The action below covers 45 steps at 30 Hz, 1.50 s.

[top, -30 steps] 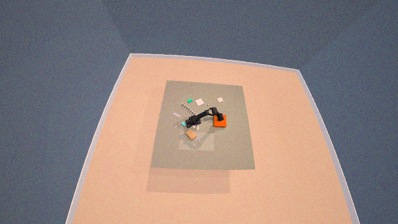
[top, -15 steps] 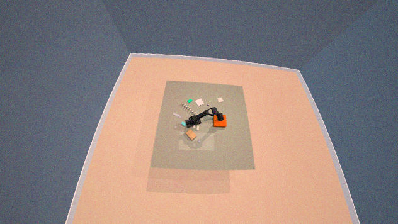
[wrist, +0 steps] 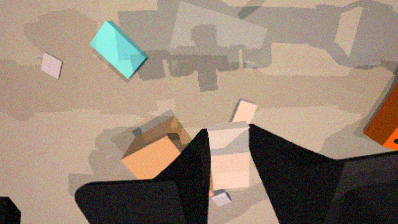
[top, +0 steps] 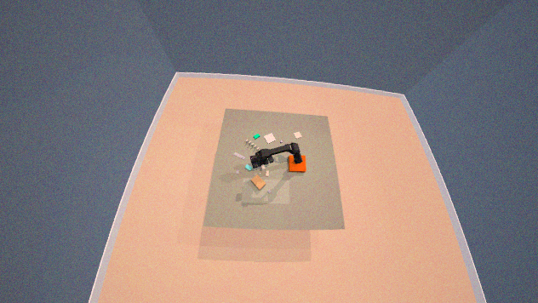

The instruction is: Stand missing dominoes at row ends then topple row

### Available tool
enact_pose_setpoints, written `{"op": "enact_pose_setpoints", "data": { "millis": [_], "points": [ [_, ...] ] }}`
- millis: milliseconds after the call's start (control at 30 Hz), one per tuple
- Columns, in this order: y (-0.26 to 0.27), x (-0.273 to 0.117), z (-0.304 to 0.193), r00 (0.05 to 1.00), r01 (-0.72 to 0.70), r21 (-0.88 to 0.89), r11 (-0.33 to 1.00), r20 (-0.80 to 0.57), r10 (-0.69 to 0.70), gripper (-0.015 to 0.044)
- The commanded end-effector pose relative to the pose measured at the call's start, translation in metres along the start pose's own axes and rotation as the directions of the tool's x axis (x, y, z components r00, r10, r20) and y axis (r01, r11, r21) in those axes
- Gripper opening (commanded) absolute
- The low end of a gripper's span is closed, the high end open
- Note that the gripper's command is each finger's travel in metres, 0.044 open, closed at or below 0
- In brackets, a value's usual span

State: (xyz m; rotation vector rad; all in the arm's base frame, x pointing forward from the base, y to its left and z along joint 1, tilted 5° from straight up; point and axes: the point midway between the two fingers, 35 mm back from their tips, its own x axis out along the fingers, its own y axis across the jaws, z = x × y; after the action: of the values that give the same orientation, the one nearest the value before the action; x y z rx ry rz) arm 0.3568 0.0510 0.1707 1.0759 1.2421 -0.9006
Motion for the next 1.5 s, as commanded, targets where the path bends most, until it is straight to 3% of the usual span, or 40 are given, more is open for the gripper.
{"op": "enact_pose_setpoints", "data": {
  "millis": [0,100,367,733,1467],
  "points": [
    [-0.003,-0.017,0.000,1.000,0.012,-0.003,1.000,0.003,-0.012,0.0107],
    [-0.001,-0.017,0.008,1.000,0.012,-0.040,0.999,0.003,-0.012,0.0107],
    [0.012,-0.019,0.098,1.000,0.015,-0.442,0.897,0.013,-0.011,0.0107],
    [0.014,-0.017,0.101,1.000,0.016,-0.456,0.890,0.025,-0.005,0.0107],
    [0.066,0.026,0.117,0.909,0.050,-0.609,0.792,0.356,0.216,0.0107]
  ]
}}
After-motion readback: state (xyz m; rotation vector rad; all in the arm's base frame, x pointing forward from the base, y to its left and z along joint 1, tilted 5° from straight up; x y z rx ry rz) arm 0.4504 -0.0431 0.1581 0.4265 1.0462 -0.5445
